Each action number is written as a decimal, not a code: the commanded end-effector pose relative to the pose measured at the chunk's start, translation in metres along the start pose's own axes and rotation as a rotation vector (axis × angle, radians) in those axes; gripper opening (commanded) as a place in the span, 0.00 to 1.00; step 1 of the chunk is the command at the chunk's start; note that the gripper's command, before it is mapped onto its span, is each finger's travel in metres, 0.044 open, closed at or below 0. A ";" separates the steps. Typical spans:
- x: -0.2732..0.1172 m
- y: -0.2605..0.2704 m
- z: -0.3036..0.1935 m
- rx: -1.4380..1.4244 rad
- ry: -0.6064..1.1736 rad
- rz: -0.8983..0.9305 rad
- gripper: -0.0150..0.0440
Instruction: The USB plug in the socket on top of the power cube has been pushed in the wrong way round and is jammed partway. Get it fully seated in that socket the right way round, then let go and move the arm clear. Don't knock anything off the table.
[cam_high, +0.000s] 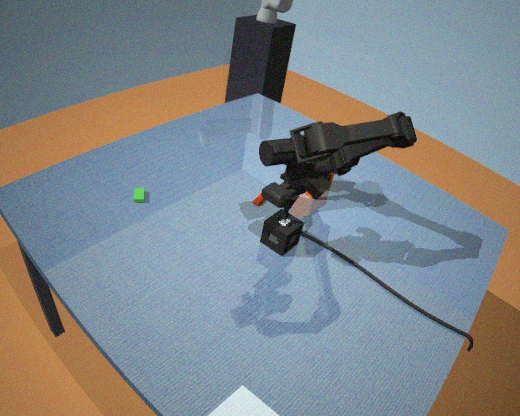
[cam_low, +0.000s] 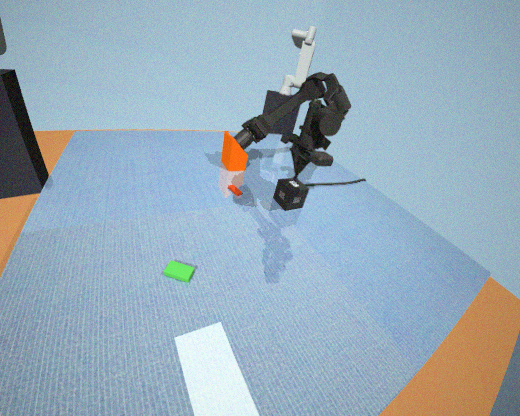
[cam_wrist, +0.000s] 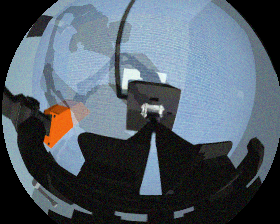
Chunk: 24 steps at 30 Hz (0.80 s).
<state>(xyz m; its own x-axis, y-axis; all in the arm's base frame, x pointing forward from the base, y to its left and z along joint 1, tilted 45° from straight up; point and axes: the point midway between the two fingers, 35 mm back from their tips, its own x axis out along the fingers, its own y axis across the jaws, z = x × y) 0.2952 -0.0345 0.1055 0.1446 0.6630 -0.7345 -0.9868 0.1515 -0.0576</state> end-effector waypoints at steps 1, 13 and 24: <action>0.001 0.000 0.000 0.003 0.001 0.000 0.25; 0.002 0.000 0.000 0.003 0.001 0.000 0.25; 0.004 0.000 0.000 0.003 0.001 0.000 0.25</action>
<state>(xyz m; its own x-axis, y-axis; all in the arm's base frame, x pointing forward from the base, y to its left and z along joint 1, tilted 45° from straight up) 0.2955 -0.0326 0.1033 0.1440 0.6622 -0.7354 -0.9869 0.1511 -0.0572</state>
